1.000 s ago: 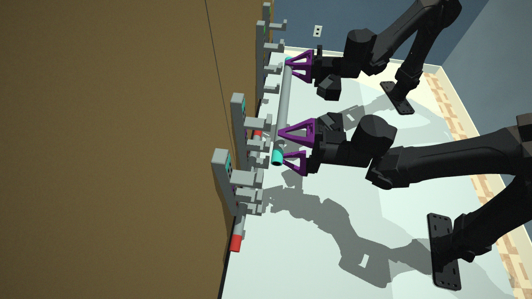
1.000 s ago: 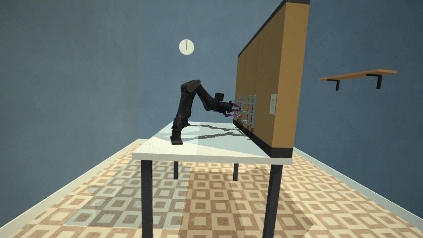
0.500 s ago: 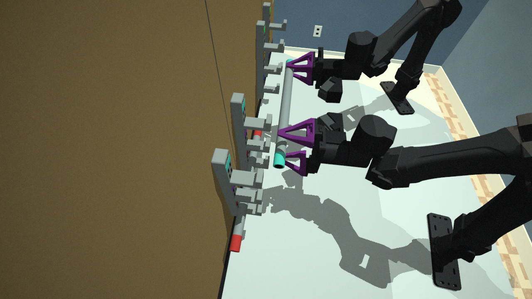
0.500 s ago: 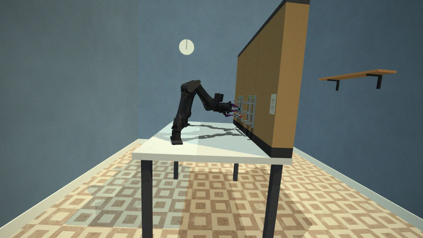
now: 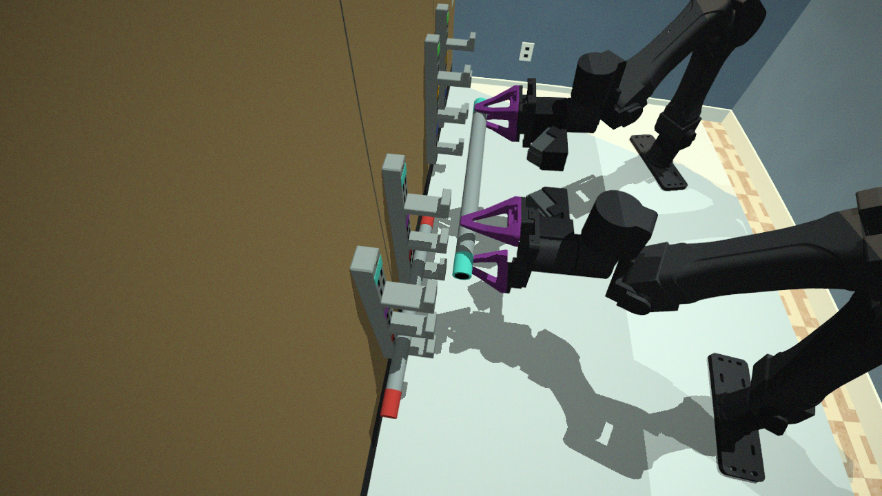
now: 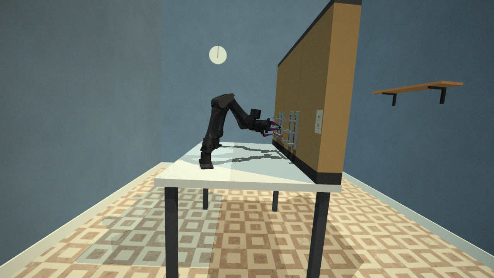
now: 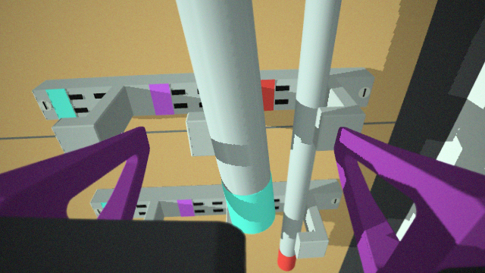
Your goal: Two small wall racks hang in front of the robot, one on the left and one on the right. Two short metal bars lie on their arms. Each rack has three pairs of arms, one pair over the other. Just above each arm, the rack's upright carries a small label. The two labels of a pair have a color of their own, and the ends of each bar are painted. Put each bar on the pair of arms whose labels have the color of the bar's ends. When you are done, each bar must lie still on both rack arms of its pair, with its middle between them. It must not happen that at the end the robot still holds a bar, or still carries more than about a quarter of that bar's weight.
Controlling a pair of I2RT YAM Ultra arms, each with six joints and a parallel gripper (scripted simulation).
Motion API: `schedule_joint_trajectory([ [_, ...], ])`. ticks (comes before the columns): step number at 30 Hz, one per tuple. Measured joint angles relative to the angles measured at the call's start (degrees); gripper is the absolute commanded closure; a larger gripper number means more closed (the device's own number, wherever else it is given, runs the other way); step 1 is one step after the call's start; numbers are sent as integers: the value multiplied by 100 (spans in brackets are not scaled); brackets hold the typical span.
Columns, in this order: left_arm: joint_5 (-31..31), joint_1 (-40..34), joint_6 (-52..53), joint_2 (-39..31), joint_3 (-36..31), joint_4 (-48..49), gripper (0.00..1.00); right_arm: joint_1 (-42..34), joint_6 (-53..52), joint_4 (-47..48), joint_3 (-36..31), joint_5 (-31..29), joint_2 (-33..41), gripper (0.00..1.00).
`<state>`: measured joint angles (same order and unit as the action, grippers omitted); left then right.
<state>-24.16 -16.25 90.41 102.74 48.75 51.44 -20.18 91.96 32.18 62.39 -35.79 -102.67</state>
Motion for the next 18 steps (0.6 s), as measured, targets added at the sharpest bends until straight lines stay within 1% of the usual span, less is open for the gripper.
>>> schedule_joint_trajectory([
  [18,4,0,0,0,0,-85,0,0,0,0,0,0,0,100],
])
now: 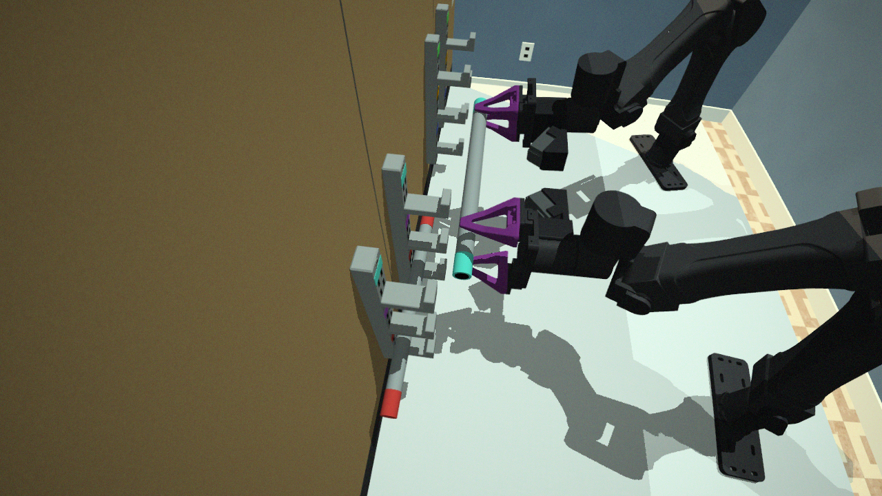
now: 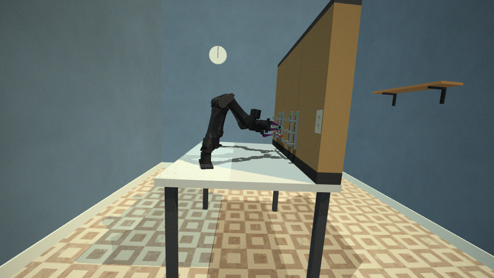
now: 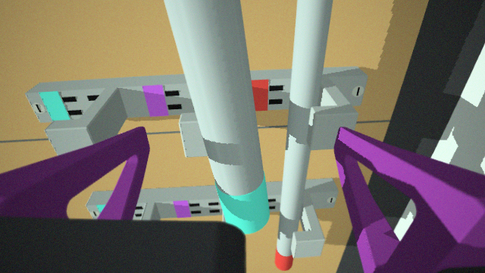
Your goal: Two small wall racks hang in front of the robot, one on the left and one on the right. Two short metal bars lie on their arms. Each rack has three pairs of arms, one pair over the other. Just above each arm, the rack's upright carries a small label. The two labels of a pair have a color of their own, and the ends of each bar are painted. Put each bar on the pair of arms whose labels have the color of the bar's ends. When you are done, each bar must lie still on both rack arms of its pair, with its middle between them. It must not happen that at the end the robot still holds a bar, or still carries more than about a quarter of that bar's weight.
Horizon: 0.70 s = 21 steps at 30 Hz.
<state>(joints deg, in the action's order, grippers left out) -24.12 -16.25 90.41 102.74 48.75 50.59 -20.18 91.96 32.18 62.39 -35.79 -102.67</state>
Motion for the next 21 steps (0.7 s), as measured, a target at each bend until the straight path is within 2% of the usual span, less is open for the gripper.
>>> schedule_joint_trajectory([
  [21,9,0,0,0,92,-184,0,0,0,0,2,0,0,100],
])
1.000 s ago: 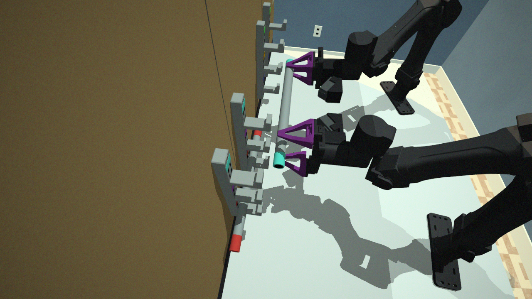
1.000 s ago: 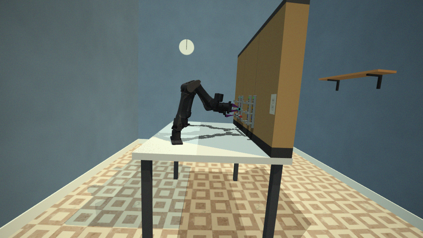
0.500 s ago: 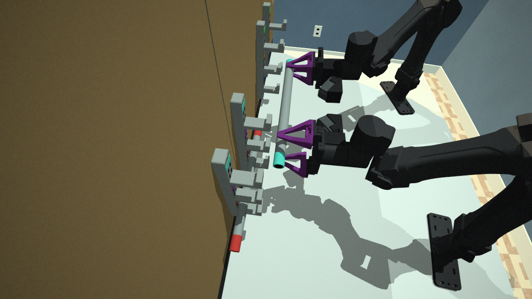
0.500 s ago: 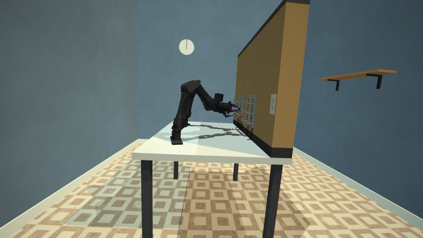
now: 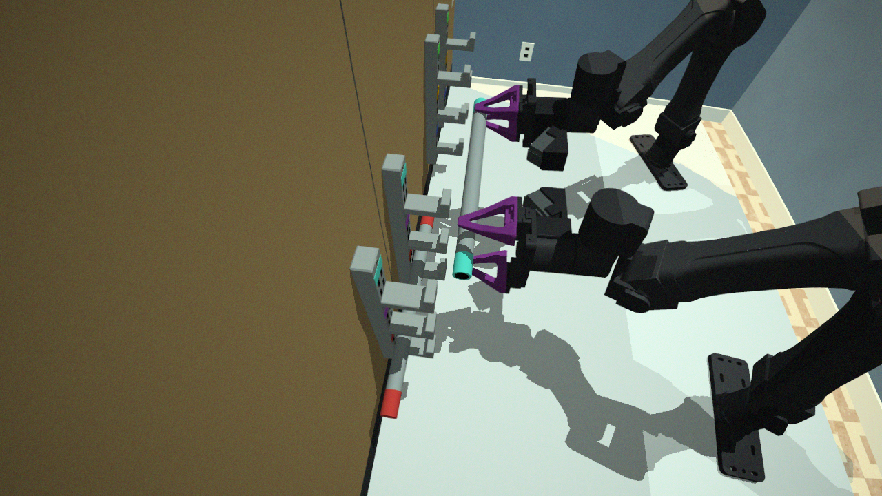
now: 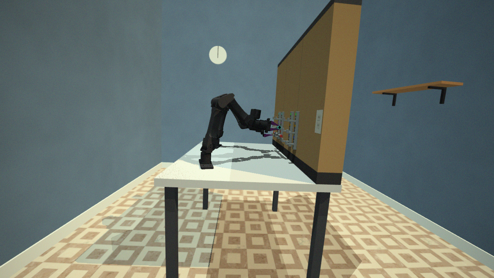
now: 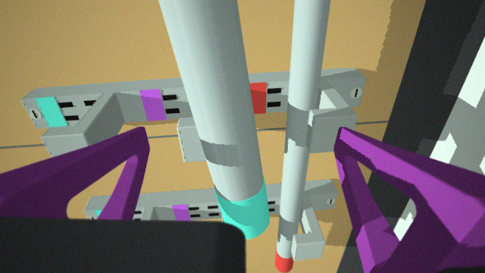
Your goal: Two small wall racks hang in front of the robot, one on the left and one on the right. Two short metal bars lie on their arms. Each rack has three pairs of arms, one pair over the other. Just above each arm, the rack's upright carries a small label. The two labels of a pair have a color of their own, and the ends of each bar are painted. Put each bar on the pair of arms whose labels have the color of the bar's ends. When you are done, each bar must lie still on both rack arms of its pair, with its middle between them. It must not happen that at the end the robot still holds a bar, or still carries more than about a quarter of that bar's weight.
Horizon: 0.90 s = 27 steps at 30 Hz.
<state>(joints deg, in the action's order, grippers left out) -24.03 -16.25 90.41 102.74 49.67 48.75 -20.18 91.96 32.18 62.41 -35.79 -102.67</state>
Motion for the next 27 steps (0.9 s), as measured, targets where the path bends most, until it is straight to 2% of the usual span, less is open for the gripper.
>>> schedule_joint_trajectory([
  [11,9,0,2,-151,0,-92,0,0,2,-39,-2,11,0,100],
  [26,17,46,-79,-175,11,-140,100,0,-85,-105,28,28,35,100],
  [27,20,48,-83,-173,11,-138,100,0,-81,-109,37,33,39,100],
])
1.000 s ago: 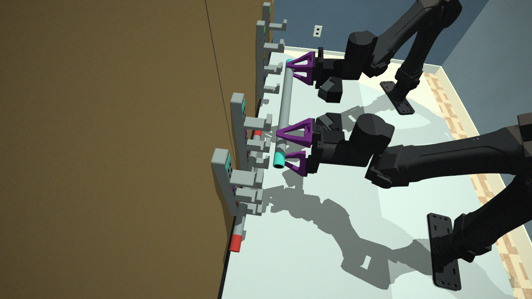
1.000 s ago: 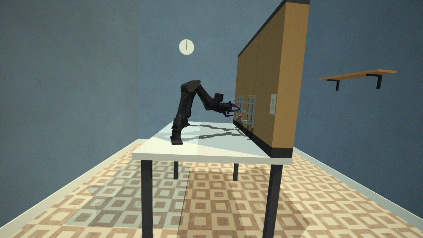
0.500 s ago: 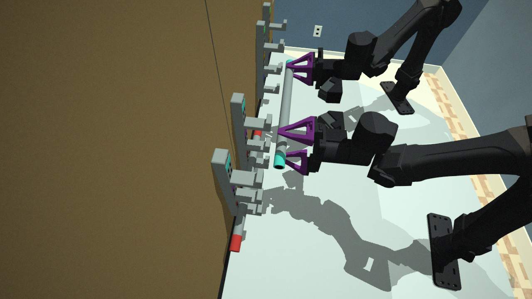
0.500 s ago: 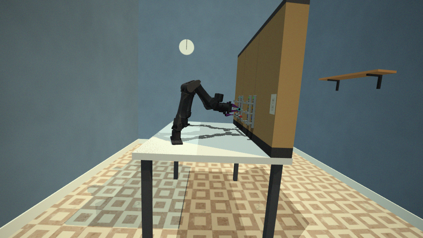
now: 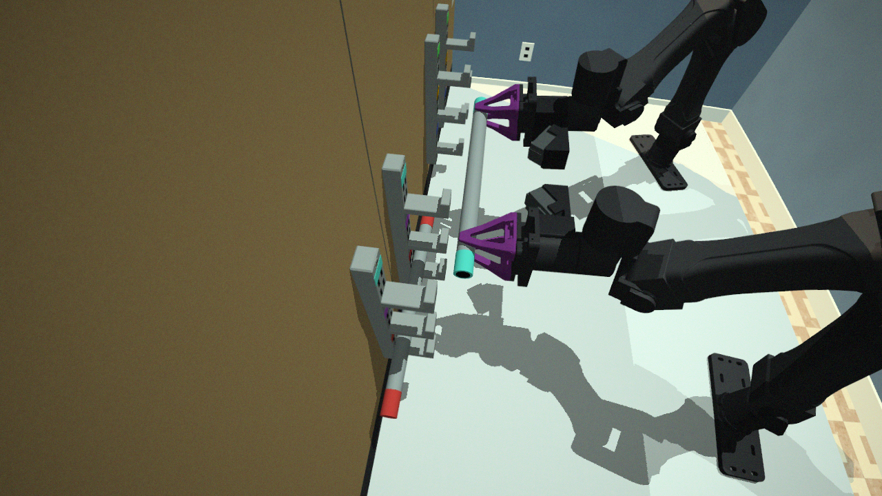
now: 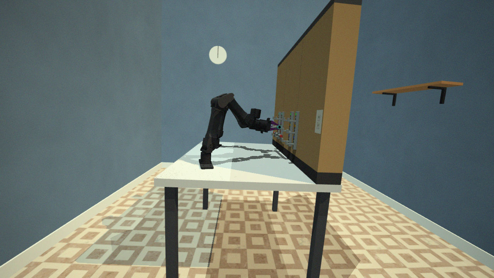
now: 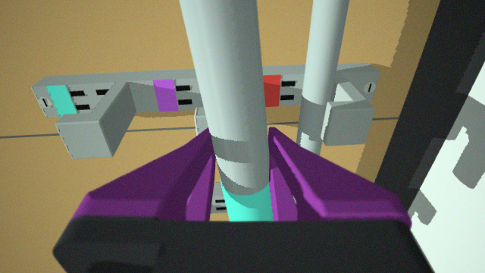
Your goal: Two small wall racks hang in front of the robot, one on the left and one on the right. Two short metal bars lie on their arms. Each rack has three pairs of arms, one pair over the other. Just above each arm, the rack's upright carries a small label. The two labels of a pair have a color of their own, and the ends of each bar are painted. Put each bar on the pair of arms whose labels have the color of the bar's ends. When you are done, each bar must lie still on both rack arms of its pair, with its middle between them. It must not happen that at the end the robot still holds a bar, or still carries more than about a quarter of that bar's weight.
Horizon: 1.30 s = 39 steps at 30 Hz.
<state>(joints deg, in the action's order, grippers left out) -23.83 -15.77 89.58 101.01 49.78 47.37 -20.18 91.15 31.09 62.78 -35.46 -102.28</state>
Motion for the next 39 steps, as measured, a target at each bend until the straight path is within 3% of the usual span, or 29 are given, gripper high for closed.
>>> schedule_joint_trajectory([
  [39,0,-2,-11,0,0,0,100,26,9,-61,20,76,20,100],
])
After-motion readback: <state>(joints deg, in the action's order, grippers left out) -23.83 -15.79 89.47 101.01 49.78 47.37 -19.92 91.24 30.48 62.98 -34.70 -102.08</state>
